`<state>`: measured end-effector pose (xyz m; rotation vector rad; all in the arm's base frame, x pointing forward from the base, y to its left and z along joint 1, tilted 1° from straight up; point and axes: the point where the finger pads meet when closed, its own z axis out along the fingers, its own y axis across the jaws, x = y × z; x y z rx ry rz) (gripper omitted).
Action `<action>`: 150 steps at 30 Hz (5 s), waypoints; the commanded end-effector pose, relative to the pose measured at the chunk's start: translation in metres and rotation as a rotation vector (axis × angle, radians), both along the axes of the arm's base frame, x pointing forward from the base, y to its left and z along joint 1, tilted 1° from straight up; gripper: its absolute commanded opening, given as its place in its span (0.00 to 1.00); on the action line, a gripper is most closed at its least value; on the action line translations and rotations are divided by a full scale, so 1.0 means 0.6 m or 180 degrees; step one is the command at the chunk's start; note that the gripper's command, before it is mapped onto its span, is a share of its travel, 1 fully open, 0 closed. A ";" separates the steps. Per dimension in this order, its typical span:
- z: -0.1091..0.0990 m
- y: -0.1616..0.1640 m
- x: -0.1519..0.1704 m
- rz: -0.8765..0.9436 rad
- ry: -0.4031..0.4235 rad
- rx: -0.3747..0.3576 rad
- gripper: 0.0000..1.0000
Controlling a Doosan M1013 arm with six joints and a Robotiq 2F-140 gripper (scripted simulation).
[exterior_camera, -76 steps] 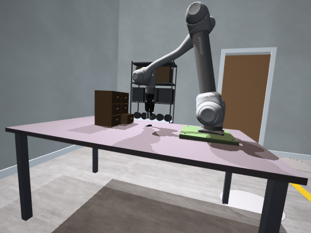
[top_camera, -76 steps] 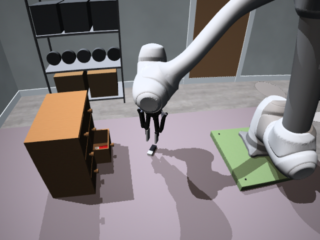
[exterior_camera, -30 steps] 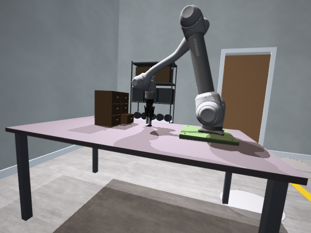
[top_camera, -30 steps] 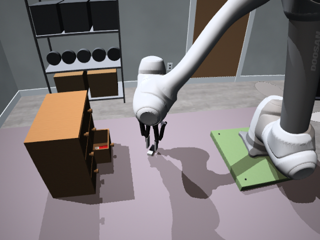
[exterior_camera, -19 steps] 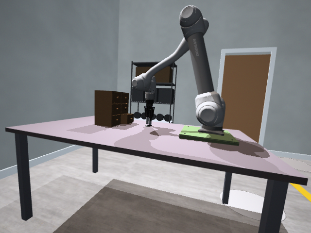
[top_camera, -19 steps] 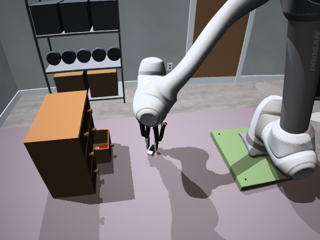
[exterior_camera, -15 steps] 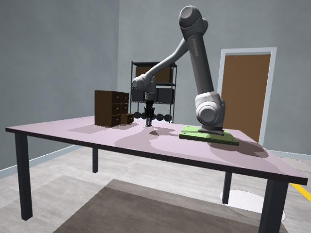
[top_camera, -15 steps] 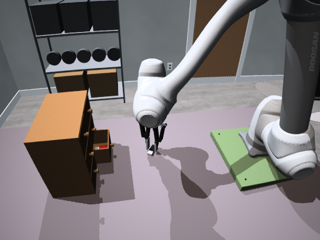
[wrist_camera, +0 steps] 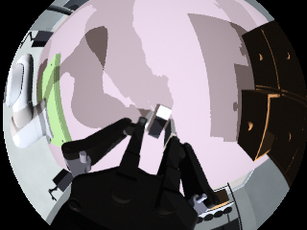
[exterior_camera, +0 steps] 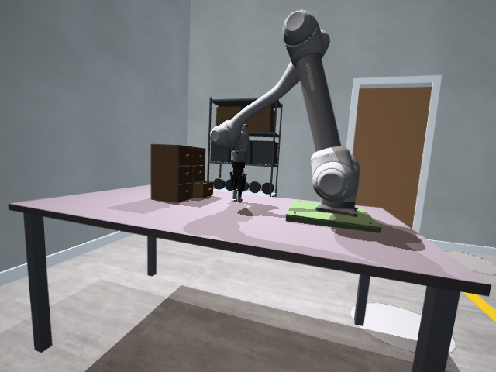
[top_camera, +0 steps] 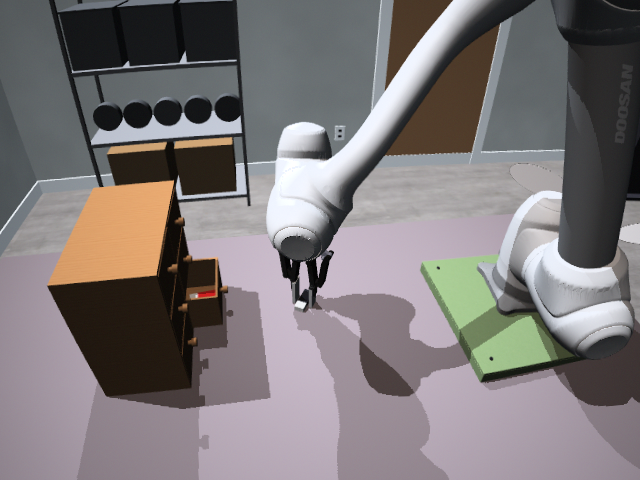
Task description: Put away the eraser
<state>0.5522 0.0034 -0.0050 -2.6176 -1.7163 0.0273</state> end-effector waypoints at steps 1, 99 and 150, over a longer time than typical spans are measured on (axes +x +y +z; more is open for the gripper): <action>0.000 0.000 0.000 0.0000 0.0000 0.0001 0.23; 0.220 0.031 0.101 -0.3221 -0.0001 -0.0066 0.11; 0.205 0.028 0.078 -0.3132 -0.1684 0.1232 0.11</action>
